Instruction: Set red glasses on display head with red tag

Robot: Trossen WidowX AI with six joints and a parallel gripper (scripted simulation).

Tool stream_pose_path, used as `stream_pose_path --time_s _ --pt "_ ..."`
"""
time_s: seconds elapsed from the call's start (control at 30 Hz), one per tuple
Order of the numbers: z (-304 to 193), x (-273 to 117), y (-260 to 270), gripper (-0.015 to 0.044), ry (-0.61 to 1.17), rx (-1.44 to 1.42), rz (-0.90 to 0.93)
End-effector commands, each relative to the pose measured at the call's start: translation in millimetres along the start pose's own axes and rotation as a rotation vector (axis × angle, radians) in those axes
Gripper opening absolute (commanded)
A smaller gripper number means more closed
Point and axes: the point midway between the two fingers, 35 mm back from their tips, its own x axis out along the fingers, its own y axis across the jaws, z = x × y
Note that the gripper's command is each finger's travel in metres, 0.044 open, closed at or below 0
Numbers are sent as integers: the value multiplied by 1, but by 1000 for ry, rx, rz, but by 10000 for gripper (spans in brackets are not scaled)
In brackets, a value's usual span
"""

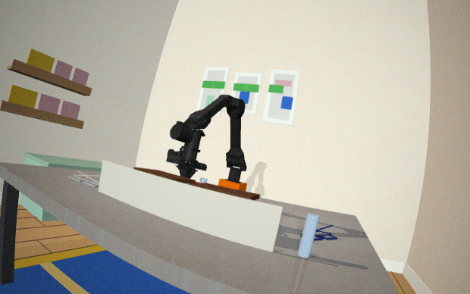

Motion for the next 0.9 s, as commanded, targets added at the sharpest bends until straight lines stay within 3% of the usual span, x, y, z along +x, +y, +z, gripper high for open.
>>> stream_pose_path --time_s 0.0,0.87 --pt "-1 -1 8 0 2 1 5" --pt "-1 0 44 0 2 0 12"
